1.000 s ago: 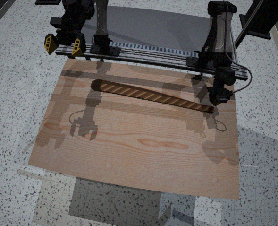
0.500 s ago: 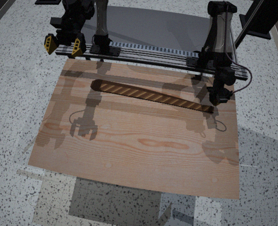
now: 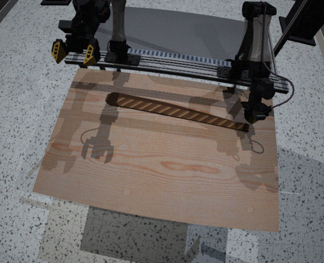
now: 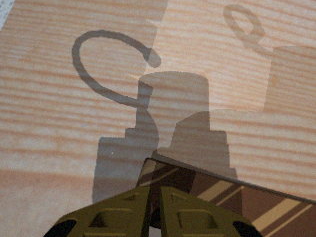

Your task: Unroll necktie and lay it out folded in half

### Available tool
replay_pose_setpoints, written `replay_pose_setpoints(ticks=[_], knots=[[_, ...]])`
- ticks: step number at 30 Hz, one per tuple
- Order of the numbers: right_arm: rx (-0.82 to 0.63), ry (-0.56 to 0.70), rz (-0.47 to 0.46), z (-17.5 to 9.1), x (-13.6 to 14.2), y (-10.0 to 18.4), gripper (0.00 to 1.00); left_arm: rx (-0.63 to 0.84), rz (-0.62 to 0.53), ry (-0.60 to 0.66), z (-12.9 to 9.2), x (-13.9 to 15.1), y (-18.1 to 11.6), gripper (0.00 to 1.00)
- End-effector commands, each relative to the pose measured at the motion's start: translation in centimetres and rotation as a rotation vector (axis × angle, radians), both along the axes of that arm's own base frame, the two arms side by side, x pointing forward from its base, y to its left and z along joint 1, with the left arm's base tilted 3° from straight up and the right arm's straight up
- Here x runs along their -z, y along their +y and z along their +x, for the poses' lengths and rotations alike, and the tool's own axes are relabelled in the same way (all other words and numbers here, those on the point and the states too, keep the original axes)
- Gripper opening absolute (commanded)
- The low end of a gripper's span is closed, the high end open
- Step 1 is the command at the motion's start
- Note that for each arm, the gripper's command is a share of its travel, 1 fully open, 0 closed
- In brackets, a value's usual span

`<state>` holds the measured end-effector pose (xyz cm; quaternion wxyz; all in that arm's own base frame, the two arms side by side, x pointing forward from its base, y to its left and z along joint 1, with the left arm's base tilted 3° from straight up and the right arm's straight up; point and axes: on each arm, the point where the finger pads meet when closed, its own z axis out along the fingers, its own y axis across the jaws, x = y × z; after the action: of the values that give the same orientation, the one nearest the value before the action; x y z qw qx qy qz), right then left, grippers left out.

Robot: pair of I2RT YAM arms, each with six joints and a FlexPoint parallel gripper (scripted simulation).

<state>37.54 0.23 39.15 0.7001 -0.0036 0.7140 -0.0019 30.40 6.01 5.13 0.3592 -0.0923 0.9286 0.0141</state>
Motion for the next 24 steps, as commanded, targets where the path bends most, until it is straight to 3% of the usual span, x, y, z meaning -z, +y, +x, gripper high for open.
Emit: replay_pose_setpoints(ticks=[1,24], knots=[[-0.002,-0.008,0.008,0.2,-0.6,-0.1,1.00,-0.007,-0.002,0.012,-0.3,0.7,0.0,0.07],[-0.002,-0.008,0.008,0.2,-0.6,-0.1,1.00,-0.007,-0.002,0.012,-0.2,2.9,-0.1,0.07]])
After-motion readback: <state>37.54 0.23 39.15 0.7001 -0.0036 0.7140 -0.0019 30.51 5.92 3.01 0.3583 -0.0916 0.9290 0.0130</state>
